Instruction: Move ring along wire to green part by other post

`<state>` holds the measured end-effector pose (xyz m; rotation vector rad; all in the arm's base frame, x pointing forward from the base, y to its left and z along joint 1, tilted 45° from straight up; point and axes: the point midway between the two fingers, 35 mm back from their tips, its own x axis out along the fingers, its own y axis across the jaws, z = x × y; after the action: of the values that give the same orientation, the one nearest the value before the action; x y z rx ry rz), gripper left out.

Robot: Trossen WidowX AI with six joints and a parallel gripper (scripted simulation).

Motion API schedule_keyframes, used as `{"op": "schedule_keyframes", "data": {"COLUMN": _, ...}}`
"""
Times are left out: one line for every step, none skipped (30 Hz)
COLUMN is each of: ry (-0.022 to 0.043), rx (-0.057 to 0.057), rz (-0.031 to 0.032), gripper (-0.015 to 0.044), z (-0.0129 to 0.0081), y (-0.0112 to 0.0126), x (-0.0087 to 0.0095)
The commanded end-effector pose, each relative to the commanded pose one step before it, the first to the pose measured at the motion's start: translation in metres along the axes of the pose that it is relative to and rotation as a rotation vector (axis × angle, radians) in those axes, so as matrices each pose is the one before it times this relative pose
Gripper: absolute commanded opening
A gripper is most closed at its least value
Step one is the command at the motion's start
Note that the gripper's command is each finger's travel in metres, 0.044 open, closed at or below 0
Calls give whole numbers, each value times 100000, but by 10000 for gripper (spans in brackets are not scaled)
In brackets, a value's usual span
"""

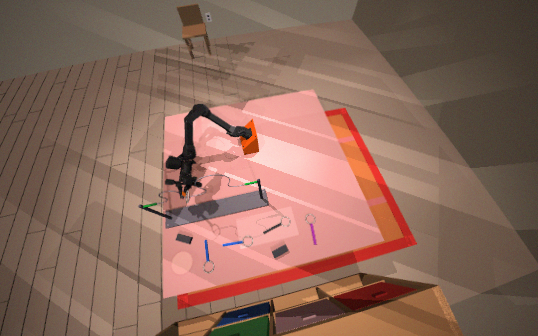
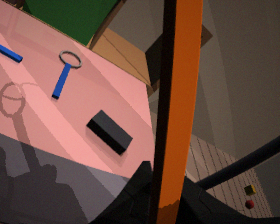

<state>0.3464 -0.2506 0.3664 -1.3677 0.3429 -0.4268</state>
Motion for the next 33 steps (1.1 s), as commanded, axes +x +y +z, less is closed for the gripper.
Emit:
{"op": "schedule_keyframes", "data": {"ry": 650, "rx": 7339, "rz": 3814, "gripper": -150, "z": 75, "y": 1238, "x": -149}}
{"op": "schedule_keyframes", "data": {"ry": 156, "rx": 2053, "rz": 1130, "gripper": -150, "z": 2, "y": 372, "x": -28}}
{"op": "schedule_keyframes", "data": {"ry": 153, "rx": 2011, "rz": 1106, "gripper": -150, "z": 3, "y": 366, "x": -28}}
{"op": "schedule_keyframes", "data": {"ry": 152, "rx": 1992, "rz": 1095, "gripper": -150, "z": 2, "y": 363, "x": -28}}
{"op": "schedule_keyframes", "data": {"ry": 151, "rx": 1987, "rz": 1092, "gripper": -150, "z": 1, "y": 363, "x": -27}}
{"op": "schedule_keyframes", "data": {"ry": 151, "rx": 1982, "rz": 1089, "gripper": -150, "z": 0, "y": 362, "x": -27}}
{"op": "schedule_keyframes", "data": {"ry": 146, "rx": 1907, "rz": 1046, "gripper": -150, "z": 2, "y": 353, "x": -27}}
{"op": "schedule_keyframes", "data": {"ry": 141, "rx": 1835, "rz": 1005, "gripper": -150, "z": 3, "y": 342, "x": -27}}
{"op": "schedule_keyframes", "data": {"ry": 138, "rx": 1801, "rz": 986, "gripper": -150, "z": 3, "y": 337, "x": -27}}
{"op": "schedule_keyframes", "data": {"ry": 137, "rx": 1792, "rz": 980, "gripper": -150, "z": 2, "y": 336, "x": -26}}
{"op": "schedule_keyframes", "data": {"ry": 137, "rx": 1784, "rz": 975, "gripper": -150, "z": 1, "y": 335, "x": -26}}
{"op": "schedule_keyframes", "data": {"ry": 129, "rx": 1678, "rz": 915, "gripper": -150, "z": 3, "y": 322, "x": -26}}
{"op": "schedule_keyframes", "data": {"ry": 121, "rx": 1576, "rz": 857, "gripper": -150, "z": 4, "y": 307, "x": -26}}
{"op": "schedule_keyframes", "data": {"ry": 117, "rx": 1527, "rz": 830, "gripper": -150, "z": 4, "y": 299, "x": -25}}
{"op": "schedule_keyframes", "data": {"ry": 116, "rx": 1513, "rz": 822, "gripper": -150, "z": 4, "y": 298, "x": -25}}
{"op": "schedule_keyframes", "data": {"ry": 115, "rx": 1500, "rz": 814, "gripper": -150, "z": 3, "y": 297, "x": -24}}
{"op": "schedule_keyframes", "data": {"ry": 105, "rx": 1375, "rz": 742, "gripper": -150, "z": 6, "y": 282, "x": -25}}
{"op": "schedule_keyframes", "data": {"ry": 96, "rx": 1255, "rz": 676, "gripper": -150, "z": 7, "y": 263, "x": -24}}
{"op": "schedule_keyframes", "data": {"ry": 91, "rx": 1197, "rz": 643, "gripper": -150, "z": 7, "y": 254, "x": -23}}
{"op": "schedule_keyframes", "data": {"ry": 90, "rx": 1179, "rz": 633, "gripper": -150, "z": 7, "y": 252, "x": -23}}
{"op": "schedule_keyframes", "data": {"ry": 88, "rx": 1162, "rz": 623, "gripper": -150, "z": 6, "y": 251, "x": -23}}
{"op": "schedule_keyframes", "data": {"ry": 125, "rx": 1618, "rz": 861, "gripper": -150, "z": 10, "y": 370, "x": -35}}
{"op": "schedule_keyframes", "data": {"ry": 86, "rx": 1120, "rz": 592, "gripper": -150, "z": 6, "y": 270, "x": -25}}
{"op": "schedule_keyframes", "data": {"ry": 66, "rx": 881, "rz": 463, "gripper": -150, "z": 5, "y": 218, "x": -20}}
{"op": "schedule_keyframes", "data": {"ry": 62, "rx": 830, "rz": 435, "gripper": -150, "z": 4, "y": 208, "x": -19}}
{"op": "schedule_keyframes", "data": {"ry": 59, "rx": 806, "rz": 421, "gripper": -150, "z": 4, "y": 206, "x": -18}}
{"op": "schedule_keyframes", "data": {"ry": 45, "rx": 644, "rz": 329, "gripper": -150, "z": 3, "y": 187, "x": -16}}
{"op": "schedule_keyframes", "data": {"ry": 39, "rx": 566, "rz": 286, "gripper": -150, "z": 3, "y": 174, "x": -15}}
{"op": "schedule_keyframes", "data": {"ry": 37, "rx": 545, "rz": 274, "gripper": -150, "z": 2, "y": 171, "x": -15}}
{"op": "schedule_keyframes", "data": {"ry": 37, "rx": 541, "rz": 271, "gripper": -150, "z": 2, "y": 171, "x": -14}}
{"op": "schedule_keyframes", "data": {"ry": 35, "rx": 521, "rz": 259, "gripper": -150, "z": 1, "y": 169, "x": -14}}
{"op": "schedule_keyframes", "data": {"ry": 25, "rx": 402, "rz": 192, "gripper": -150, "z": 0, "y": 155, "x": -12}}
{"op": "schedule_keyframes", "data": {"ry": 21, "rx": 354, "rz": 165, "gripper": -150, "z": 0, "y": 147, "x": -12}}
